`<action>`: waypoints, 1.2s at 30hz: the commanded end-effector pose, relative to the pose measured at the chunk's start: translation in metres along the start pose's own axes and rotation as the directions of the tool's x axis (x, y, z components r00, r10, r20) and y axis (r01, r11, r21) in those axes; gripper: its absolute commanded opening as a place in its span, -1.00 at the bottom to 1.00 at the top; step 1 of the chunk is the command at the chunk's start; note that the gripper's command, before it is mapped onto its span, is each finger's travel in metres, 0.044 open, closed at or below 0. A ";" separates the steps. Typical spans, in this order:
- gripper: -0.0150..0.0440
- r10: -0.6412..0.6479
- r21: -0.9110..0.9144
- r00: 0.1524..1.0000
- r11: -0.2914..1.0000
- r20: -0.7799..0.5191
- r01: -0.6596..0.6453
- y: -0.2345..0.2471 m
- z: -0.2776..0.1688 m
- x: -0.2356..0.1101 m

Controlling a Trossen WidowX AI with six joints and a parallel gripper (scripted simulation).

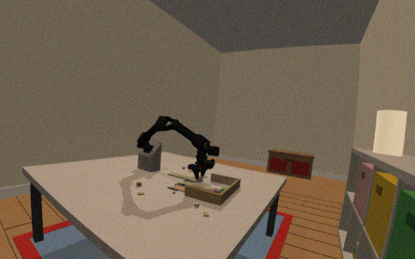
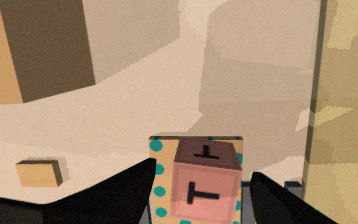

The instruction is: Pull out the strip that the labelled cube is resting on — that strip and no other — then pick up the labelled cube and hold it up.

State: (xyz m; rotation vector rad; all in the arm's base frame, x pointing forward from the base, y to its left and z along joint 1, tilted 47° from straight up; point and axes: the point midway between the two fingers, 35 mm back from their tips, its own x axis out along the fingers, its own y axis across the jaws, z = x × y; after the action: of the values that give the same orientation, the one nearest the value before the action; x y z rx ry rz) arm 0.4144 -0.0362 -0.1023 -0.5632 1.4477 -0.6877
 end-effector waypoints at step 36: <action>-0.49 -0.003 -0.009 1.000 1.000 -0.004 0.003 -0.011 -0.060 -0.036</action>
State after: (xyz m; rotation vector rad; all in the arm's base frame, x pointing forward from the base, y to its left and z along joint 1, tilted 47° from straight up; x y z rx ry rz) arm 0.3595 -0.0165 -0.0753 -0.5740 1.4541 -0.6866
